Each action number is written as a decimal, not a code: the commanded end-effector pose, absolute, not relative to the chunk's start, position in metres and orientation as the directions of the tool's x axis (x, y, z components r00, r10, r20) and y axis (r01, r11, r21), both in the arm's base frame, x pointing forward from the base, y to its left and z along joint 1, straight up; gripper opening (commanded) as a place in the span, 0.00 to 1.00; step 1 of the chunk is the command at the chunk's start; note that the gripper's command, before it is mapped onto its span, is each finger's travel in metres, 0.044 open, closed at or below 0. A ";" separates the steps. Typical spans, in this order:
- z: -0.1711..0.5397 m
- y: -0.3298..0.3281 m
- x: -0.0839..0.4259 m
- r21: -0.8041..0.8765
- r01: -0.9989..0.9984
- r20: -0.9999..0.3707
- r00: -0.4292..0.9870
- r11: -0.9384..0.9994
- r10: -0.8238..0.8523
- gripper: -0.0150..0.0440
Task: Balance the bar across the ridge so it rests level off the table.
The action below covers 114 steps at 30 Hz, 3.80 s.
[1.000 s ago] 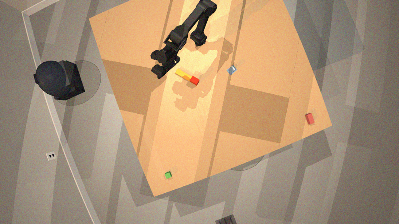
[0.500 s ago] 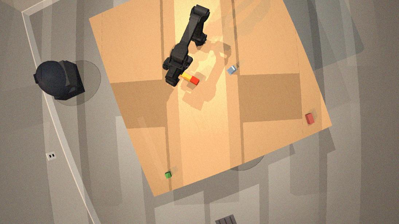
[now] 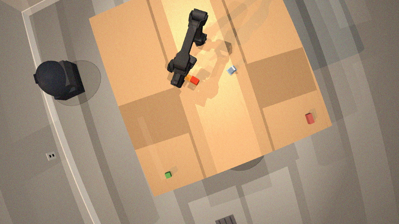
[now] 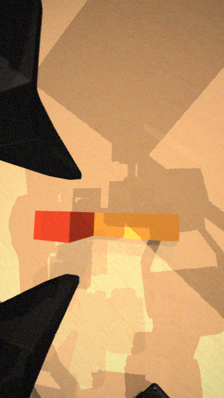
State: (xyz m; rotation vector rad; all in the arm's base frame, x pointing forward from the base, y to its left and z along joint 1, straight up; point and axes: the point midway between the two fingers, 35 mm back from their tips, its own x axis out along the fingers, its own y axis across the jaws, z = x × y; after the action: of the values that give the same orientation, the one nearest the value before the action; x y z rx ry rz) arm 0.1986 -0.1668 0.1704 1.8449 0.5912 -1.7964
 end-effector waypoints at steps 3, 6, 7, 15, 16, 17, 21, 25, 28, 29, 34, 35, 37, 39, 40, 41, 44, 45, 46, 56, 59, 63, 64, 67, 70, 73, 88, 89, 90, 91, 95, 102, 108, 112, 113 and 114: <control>0.129 -0.168 0.200 0.023 0.616 -1.000 0.018 -0.787 -0.015 0.79; 0.109 -0.168 0.200 0.023 0.616 -1.000 0.018 -0.787 -0.015 0.79; 0.102 -0.167 0.200 0.023 0.616 -1.000 0.018 -0.787 -0.015 0.79; 0.072 -0.165 0.197 0.023 0.616 -1.000 0.018 -0.787 -0.015 0.79; 0.072 -0.165 0.197 0.023 0.616 -1.000 0.018 -0.787 -0.015 0.79; 0.072 -0.165 0.197 0.023 0.616 -1.000 0.018 -0.787 -0.015 0.79; 0.069 -0.165 0.197 0.023 0.616 -1.000 0.018 -0.787 -0.015 0.79; 0.063 -0.165 0.197 0.023 0.616 -1.000 0.018 -0.787 -0.015 0.79; 0.058 -0.165 0.197 0.023 0.616 -1.000 0.018 -0.787 -0.015 0.79; 0.056 -0.165 0.197 0.023 0.616 -1.000 0.018 -0.787 -0.015 0.79; 0.048 -0.165 0.197 0.023 0.616 -1.000 0.018 -0.787 -0.015 0.79; 0.047 -0.165 0.197 0.023 0.616 -1.000 0.018 -0.787 -0.015 0.79; 0.046 -0.165 0.197 0.023 0.616 -1.000 0.018 -0.787 -0.015 0.79; 0.046 -0.165 0.197 0.023 0.616 -1.000 0.018 -0.787 -0.015 0.79; 0.046 -0.165 0.197 0.023 0.616 -1.000 0.018 -0.787 -0.015 0.79; 0.046 -0.165 0.197 0.023 0.616 -1.000 0.018 -0.787 -0.015 0.79; 0.046 -0.165 0.197 0.023 0.616 -1.000 0.018 -0.787 -0.015 0.79; 0.046 -0.165 0.197 0.023 0.616 -1.000 0.018 -0.787 -0.015 0.79; 0.046 -0.165 0.197 0.023 0.616 -1.000 0.018 -0.787 -0.015 0.79; 0.047 -0.165 0.197 0.025 0.619 -1.000 0.019 -0.785 -0.017 0.74; 0.047 -0.165 0.197 0.025 0.619 -1.000 0.019 -0.785 -0.017 0.61; 0.047 -0.165 0.197 0.025 0.619 -1.000 0.019 -0.785 -0.017 0.47; 0.047 -0.165 0.197 0.025 0.619 -1.000 0.019 -0.785 -0.017 0.45; 0.047 -0.165 0.197 0.025 0.619 -1.000 0.019 -0.785 -0.017 0.42; 0.049 -0.166 0.198 0.025 0.619 -1.000 0.019 -0.785 -0.017 0.32; 0.056 -0.167 0.199 0.025 0.619 -1.000 0.019 -0.785 -0.017 0.25; 0.094 -0.169 0.201 0.025 0.618 -1.000 0.019 -0.786 -0.016 0.25; 0.096 -0.169 0.201 0.025 0.618 -1.000 0.019 -0.786 -0.016 0.25; 0.099 -0.169 0.201 0.025 0.618 -1.000 0.019 -0.786 -0.016 0.25; 0.101 -0.169 0.201 0.025 0.618 -1.000 0.019 -0.786 -0.016 0.25; 0.111 -0.168 0.201 0.024 0.618 -1.000 0.019 -0.786 -0.016 0.25; 0.129 -0.167 0.200 0.024 0.617 -1.000 0.019 -0.787 -0.016 0.25; 0.144 -0.166 0.198 0.023 0.617 -1.000 0.018 -0.787 -0.015 0.25; 0.154 -0.164 0.196 0.023 0.616 -1.000 0.018 -0.787 -0.015 0.25; 0.156 -0.164 0.196 0.023 0.616 -1.000 0.018 -0.787 -0.015 0.25; 0.158 -0.164 0.195 0.023 0.616 -1.000 0.018 -0.787 -0.015 0.25</control>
State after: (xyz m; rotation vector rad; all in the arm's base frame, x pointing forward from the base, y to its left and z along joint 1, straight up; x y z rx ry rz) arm 0.1957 -0.1641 0.1464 1.8369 0.6309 -1.8312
